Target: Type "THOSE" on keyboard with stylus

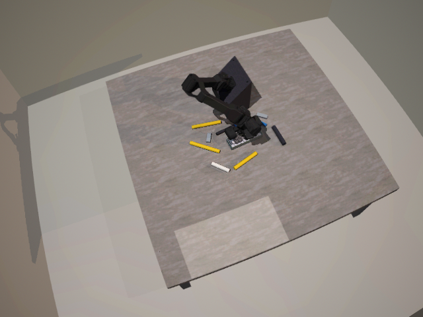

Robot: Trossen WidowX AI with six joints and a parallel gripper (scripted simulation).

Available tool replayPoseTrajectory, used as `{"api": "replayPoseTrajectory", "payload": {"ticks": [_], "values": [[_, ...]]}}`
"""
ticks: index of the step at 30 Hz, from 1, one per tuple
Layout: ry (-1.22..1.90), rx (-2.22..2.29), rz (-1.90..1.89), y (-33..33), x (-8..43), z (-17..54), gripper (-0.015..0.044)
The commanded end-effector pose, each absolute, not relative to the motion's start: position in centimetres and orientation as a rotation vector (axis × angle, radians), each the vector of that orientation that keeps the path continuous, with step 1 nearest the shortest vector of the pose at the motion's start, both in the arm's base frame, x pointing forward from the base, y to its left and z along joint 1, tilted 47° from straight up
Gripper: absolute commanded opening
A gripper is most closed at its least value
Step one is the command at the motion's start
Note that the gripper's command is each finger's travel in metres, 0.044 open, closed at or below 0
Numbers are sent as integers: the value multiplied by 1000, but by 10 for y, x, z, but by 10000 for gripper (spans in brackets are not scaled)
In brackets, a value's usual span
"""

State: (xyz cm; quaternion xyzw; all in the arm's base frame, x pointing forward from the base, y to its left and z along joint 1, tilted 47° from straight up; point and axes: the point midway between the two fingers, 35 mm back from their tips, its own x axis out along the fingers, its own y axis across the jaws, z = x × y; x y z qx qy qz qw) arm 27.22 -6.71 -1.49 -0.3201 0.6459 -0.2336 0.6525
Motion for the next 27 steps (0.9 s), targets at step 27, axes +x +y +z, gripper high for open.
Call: {"api": "replayPoseTrajectory", "payload": {"ticks": [27], "values": [[1456,-720,-551,-83,244,0,0]]}}
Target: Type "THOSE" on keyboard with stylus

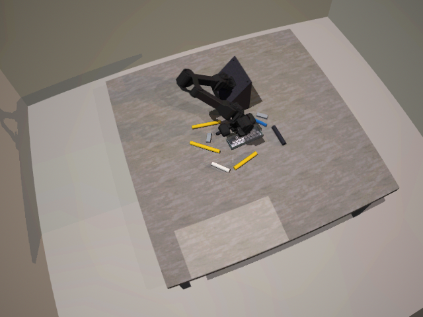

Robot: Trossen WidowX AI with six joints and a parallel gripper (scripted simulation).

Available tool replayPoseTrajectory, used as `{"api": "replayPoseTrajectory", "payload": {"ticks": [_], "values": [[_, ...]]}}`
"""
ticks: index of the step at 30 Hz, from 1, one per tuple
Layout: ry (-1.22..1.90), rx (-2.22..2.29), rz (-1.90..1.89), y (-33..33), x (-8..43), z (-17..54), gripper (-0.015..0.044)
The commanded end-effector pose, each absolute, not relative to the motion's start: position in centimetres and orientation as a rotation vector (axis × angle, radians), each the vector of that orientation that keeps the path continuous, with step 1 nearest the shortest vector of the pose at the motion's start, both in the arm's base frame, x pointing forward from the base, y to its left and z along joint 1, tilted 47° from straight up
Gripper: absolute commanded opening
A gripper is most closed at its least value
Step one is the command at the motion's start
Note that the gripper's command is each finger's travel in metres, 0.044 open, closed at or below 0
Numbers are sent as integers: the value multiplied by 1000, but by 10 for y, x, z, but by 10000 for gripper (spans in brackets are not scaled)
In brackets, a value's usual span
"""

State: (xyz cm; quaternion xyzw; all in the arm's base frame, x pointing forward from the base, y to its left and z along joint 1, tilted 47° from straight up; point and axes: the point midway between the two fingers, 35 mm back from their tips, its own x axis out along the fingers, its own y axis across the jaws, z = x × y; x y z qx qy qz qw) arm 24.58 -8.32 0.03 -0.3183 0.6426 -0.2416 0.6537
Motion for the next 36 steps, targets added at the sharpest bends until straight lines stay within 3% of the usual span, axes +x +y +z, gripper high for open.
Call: {"api": "replayPoseTrajectory", "payload": {"ticks": [1,9,36], "values": [[1457,-720,-551,-82,244,-2,0],[1457,-718,-549,-35,238,-52,0],[1448,-725,-541,7,236,-15,0]]}}
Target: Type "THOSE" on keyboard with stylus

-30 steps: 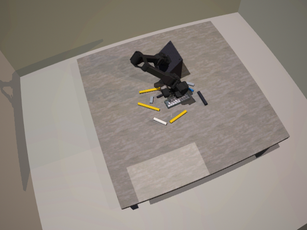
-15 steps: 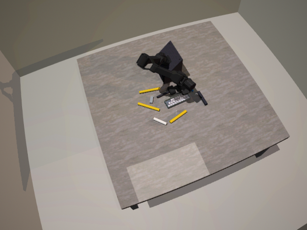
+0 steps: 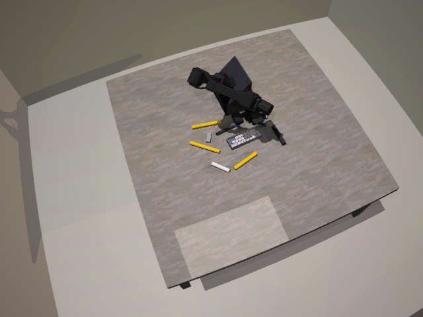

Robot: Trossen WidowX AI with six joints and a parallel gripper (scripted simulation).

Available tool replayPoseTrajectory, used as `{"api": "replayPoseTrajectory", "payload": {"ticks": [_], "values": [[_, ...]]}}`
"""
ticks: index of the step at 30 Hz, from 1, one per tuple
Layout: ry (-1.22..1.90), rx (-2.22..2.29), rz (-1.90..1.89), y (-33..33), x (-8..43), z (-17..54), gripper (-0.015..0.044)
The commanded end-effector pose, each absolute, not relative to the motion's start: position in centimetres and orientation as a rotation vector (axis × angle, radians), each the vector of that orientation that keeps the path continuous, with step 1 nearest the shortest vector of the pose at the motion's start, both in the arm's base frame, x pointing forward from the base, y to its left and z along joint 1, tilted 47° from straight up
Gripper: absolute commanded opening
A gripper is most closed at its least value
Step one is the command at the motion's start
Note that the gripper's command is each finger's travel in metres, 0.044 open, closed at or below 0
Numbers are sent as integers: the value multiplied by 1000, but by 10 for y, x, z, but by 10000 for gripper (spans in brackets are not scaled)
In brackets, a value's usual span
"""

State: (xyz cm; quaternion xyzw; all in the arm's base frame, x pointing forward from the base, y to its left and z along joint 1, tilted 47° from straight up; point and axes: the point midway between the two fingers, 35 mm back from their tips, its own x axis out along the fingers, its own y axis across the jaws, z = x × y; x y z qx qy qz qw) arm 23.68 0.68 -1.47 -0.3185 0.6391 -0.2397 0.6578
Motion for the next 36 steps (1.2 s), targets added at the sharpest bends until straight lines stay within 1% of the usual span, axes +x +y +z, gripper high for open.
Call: {"api": "replayPoseTrajectory", "payload": {"ticks": [1,4,8,17,20,23,36], "values": [[1447,-721,-543,7,237,-15,26],[1448,-721,-543,7,237,-15,105],[1448,-721,-543,7,237,-15,0],[1448,-721,-543,7,237,-15,0],[1455,-726,-541,7,237,-16,79],[1554,-802,-518,14,235,-28,150],[2074,-1203,-438,36,203,-97,150]]}}
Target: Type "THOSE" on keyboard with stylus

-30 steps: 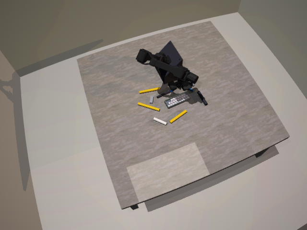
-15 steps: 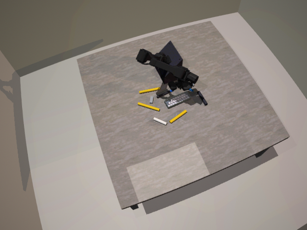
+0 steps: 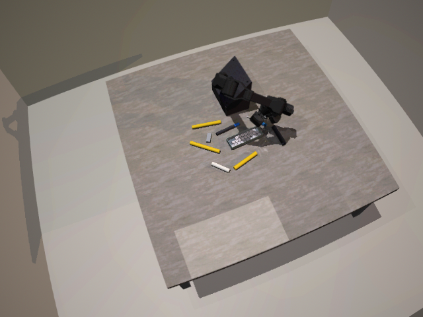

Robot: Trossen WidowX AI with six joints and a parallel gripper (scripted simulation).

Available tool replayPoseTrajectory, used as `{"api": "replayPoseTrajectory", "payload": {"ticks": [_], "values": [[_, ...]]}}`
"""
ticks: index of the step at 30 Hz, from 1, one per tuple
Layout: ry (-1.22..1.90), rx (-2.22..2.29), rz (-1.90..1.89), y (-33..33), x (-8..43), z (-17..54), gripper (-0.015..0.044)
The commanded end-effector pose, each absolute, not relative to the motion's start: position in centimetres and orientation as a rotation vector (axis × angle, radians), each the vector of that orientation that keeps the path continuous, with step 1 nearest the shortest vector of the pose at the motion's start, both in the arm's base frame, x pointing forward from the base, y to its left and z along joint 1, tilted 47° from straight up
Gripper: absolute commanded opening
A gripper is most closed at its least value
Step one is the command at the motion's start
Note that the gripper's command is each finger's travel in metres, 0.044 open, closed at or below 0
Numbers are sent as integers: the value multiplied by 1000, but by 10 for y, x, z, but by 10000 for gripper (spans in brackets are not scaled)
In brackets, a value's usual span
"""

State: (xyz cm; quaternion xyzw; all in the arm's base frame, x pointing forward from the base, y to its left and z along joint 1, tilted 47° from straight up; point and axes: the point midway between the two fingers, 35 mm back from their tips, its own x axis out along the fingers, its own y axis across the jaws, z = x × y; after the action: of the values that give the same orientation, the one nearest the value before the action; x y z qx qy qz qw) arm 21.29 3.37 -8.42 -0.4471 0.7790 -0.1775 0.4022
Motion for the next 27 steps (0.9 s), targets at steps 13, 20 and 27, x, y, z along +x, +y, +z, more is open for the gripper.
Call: {"api": "replayPoseTrajectory", "payload": {"ticks": [13,20,27], "values": [[2081,-1209,-438,32,202,-102,150],[2081,-1209,-438,29,202,-105,150],[2081,-1209,-438,26,202,-108,150]]}}
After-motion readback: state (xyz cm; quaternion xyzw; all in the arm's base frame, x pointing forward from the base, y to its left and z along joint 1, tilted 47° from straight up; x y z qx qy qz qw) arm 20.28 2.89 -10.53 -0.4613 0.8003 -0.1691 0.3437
